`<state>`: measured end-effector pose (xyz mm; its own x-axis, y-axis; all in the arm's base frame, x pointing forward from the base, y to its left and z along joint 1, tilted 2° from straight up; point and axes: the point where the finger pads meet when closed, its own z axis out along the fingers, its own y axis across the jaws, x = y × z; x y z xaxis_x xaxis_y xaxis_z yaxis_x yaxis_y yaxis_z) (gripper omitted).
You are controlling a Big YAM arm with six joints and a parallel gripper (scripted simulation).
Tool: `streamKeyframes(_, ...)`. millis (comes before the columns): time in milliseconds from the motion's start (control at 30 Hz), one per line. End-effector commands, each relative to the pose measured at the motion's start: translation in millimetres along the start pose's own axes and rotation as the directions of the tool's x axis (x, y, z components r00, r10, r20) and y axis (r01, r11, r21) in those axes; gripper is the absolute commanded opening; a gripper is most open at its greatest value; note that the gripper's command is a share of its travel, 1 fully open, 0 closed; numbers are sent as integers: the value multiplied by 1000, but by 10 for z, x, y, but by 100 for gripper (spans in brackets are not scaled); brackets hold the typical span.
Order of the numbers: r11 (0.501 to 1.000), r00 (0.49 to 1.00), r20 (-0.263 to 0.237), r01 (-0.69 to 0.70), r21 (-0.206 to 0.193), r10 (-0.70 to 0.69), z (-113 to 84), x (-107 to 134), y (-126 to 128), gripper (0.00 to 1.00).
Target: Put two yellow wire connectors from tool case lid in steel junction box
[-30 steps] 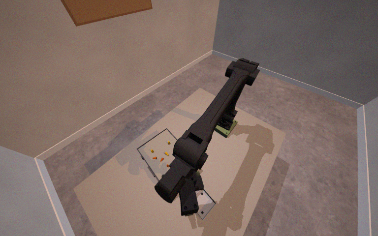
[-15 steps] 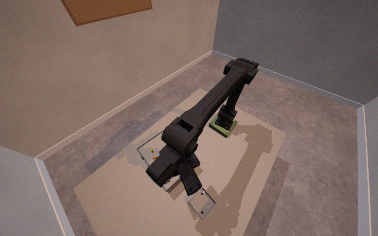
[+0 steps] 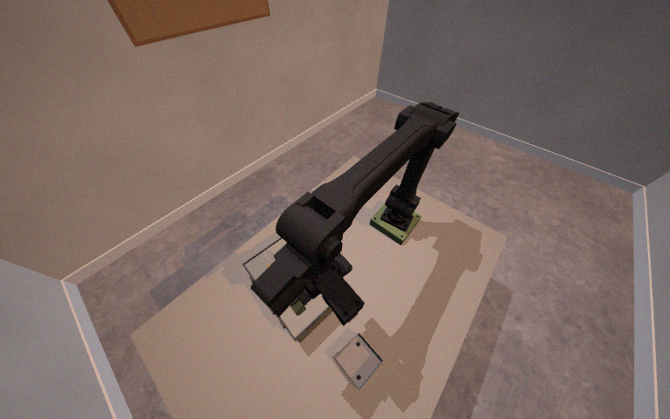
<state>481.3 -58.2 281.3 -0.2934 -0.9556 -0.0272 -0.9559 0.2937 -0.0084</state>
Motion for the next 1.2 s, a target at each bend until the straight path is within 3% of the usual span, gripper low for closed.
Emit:
streamKeyframes(0,998,999,8,40,56,-40,-291,-6,-118,100)
streamKeyframes(1167,997,999,9,50,55,-50,-287,-56,-109,100)
